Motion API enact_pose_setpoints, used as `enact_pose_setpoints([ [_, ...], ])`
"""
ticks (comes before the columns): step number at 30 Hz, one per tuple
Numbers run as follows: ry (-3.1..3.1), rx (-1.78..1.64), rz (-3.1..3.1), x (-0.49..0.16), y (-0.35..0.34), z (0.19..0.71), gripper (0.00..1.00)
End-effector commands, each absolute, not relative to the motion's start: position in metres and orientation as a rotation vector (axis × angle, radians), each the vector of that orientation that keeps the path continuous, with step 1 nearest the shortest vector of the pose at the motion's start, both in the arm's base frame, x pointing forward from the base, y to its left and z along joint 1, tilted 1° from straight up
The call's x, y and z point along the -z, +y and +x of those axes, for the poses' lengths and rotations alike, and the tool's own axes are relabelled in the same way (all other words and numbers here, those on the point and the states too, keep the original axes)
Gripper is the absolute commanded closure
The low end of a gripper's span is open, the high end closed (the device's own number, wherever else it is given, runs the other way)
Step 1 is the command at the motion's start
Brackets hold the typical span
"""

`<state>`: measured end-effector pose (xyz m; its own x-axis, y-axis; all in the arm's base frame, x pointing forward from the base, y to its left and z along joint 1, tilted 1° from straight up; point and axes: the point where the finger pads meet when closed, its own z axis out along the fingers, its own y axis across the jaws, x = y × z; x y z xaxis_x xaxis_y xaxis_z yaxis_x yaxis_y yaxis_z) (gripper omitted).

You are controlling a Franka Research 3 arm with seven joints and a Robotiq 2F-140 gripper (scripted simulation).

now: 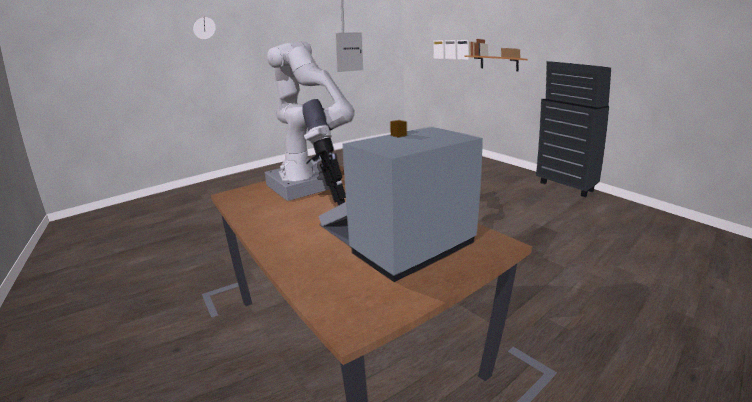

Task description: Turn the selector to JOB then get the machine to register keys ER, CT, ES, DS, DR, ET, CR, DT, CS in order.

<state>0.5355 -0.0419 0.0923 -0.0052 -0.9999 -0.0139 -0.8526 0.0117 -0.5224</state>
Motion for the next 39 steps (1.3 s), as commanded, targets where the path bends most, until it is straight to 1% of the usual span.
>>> enact_pose_setpoints([
  [1, 1.909, 0.504, -1.899, -0.094, -0.041, 0.531, 0.60],
  [39, 1.909, 0.504, -1.898, -0.115, -0.041, 0.518, 0.60],
])
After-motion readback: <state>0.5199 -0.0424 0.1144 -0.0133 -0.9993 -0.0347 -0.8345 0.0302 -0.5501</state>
